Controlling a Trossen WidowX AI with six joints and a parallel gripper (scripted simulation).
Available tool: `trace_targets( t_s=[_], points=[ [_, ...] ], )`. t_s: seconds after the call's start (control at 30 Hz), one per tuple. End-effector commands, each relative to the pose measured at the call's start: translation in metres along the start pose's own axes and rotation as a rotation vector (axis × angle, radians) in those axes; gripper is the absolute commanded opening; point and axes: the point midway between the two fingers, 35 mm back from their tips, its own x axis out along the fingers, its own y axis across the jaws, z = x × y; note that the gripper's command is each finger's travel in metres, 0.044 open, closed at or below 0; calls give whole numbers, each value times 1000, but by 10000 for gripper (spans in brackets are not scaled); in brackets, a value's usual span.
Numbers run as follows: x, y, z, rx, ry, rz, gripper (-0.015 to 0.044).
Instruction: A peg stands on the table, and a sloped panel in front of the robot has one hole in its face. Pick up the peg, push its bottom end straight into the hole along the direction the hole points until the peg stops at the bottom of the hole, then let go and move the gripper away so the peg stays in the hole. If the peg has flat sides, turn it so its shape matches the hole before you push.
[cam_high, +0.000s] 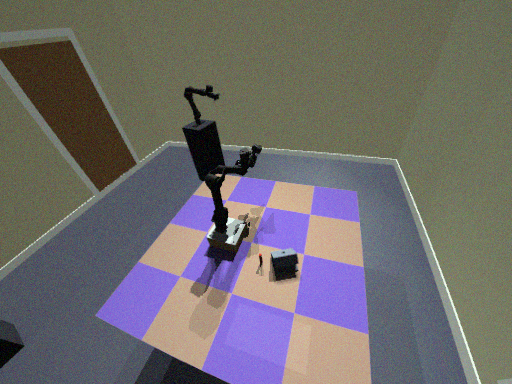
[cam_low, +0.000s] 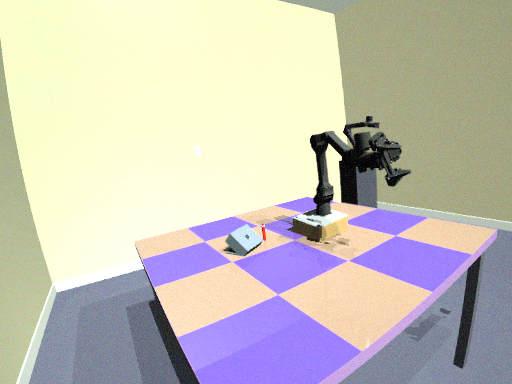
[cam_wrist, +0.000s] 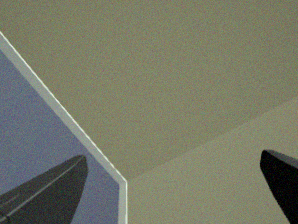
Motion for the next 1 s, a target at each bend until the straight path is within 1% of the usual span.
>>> trace_targets(
  t_s=[0.0,0.43,0.97],
  points=[
    [-1,-3,-19,47,43,12,440],
    [-10,-6,-99,241,250,47,440],
    [-45,-11,-187,513,499,26,440]
  ],
)
